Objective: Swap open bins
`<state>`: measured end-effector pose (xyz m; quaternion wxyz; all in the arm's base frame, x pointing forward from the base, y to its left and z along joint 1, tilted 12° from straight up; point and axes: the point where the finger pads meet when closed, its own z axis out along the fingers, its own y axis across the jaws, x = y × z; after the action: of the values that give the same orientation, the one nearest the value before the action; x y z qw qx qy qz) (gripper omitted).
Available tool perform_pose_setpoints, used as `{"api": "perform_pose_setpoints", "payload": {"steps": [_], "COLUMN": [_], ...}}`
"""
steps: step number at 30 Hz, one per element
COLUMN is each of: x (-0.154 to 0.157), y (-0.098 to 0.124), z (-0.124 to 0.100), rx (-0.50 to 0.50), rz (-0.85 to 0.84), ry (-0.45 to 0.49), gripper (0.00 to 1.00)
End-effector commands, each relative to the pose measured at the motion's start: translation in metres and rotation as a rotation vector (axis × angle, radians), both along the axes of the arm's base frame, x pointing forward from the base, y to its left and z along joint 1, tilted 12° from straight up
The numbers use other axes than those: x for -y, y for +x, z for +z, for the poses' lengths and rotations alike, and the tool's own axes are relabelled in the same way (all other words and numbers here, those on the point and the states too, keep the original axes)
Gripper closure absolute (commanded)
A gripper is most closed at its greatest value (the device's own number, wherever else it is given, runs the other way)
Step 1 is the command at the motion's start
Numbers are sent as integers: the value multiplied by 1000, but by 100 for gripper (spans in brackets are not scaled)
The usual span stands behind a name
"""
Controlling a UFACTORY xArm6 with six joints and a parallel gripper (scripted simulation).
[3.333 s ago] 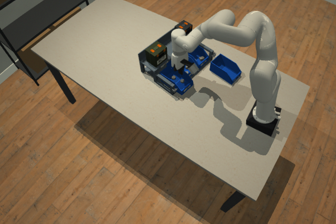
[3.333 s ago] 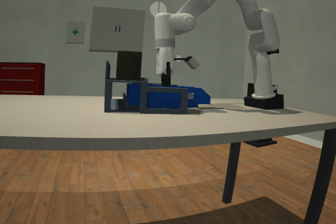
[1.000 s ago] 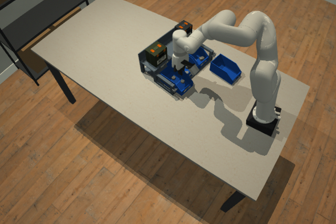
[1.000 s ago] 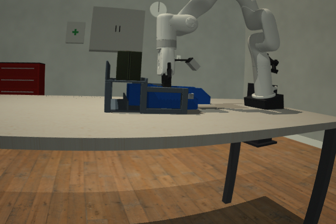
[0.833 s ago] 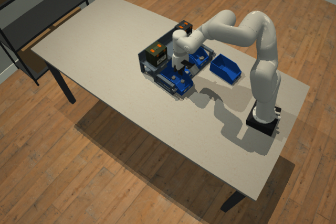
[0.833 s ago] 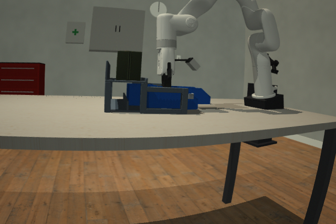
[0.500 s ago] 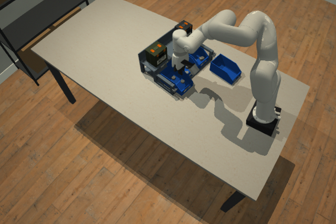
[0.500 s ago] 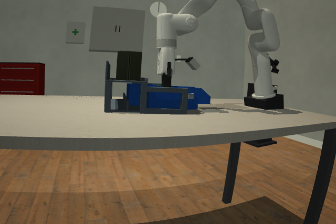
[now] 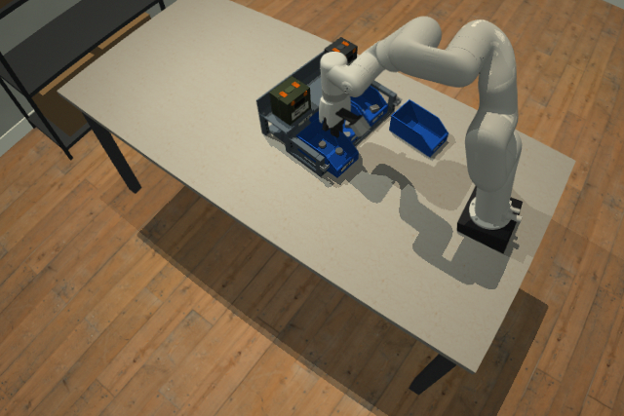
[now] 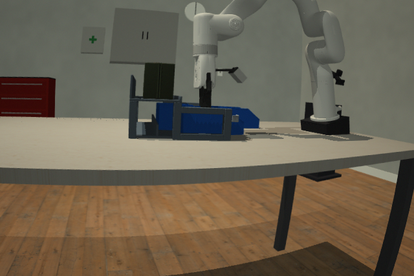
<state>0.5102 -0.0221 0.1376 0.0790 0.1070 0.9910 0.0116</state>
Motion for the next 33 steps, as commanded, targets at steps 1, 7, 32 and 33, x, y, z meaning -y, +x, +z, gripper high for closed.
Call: {"api": "perform_pose_setpoints", "payload": {"steps": [1, 7, 32, 33], "x": [0, 0, 0, 0], "y": [0, -2, -10, -10], "z": [8, 17, 54, 56], "rx": [5, 5, 5, 5], "rz": [0, 0, 0, 0], "ry": [0, 0, 0, 0], "gripper": [90, 90, 90, 90]}}
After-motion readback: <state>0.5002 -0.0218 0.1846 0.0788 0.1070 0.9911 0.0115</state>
